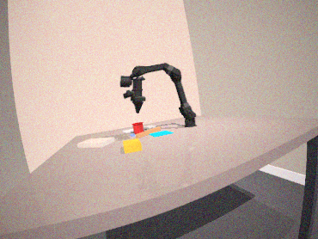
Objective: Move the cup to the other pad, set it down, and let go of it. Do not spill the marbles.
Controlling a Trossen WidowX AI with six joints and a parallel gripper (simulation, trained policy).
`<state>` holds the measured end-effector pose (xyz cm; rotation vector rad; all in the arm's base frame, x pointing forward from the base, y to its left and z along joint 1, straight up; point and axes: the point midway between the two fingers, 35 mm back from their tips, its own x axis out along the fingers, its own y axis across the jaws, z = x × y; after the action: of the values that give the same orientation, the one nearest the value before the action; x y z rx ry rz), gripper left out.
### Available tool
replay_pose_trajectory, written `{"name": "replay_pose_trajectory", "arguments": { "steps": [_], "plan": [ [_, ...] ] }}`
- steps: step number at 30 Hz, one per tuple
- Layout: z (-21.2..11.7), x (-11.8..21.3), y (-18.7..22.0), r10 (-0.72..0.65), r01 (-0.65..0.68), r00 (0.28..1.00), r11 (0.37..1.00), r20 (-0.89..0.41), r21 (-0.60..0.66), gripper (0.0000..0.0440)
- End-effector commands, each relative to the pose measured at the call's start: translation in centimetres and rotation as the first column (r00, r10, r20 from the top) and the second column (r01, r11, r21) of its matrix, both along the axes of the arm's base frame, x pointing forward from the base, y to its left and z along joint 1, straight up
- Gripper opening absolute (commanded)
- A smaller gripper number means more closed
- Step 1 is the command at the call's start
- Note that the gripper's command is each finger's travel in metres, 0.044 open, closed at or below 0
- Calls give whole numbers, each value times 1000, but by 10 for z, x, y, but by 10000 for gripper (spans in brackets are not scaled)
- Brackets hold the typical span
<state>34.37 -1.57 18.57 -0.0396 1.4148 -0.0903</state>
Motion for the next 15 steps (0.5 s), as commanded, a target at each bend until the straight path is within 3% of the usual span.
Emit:
{"name": "replay_pose_trajectory", "arguments": {
  "steps": [1, 15],
  "plan": [
    [-6, -1, -6, 11, -11, 999, 1000, -36, -13, 107],
    [-43, -6, -35, 55, -59, 988, 998, -144, -29, 143]
  ]
}}
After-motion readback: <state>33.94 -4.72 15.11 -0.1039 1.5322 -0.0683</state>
